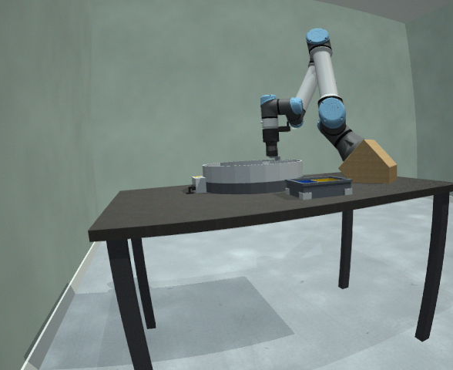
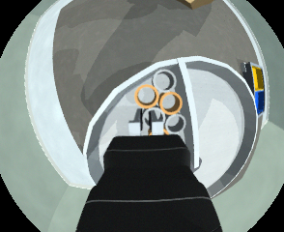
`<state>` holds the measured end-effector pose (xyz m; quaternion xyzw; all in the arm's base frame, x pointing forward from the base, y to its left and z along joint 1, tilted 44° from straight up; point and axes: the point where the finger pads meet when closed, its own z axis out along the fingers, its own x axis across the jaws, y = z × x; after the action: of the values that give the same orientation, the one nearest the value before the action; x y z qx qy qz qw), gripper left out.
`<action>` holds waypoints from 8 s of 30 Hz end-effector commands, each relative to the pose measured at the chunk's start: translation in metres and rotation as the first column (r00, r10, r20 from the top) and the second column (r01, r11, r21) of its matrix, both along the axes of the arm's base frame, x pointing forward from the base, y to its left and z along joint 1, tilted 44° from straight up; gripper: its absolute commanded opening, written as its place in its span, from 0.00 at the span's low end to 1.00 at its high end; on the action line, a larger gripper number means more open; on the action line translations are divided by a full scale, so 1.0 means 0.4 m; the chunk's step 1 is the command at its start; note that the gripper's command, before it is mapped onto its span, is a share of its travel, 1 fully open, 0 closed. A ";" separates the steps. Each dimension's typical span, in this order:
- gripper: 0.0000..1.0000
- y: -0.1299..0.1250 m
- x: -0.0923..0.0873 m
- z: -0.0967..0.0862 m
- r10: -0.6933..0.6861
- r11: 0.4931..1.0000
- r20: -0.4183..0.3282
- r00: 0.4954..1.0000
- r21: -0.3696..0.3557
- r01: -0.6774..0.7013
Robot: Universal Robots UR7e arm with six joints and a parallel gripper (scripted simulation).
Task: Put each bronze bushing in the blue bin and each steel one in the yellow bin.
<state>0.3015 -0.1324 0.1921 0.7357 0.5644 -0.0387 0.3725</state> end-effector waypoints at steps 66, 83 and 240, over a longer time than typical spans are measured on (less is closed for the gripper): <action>0.00 0.009 -0.005 0.012 0.001 1.000 0.000 1.000 0.000 -0.001; 0.00 0.018 -0.011 0.023 0.001 1.000 0.000 1.000 0.000 -0.001; 0.00 0.782 0.013 -0.279 0.001 1.000 0.000 1.000 0.000 -0.001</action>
<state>0.3006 0.1537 0.1000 0.7354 0.5654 -0.0379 0.3717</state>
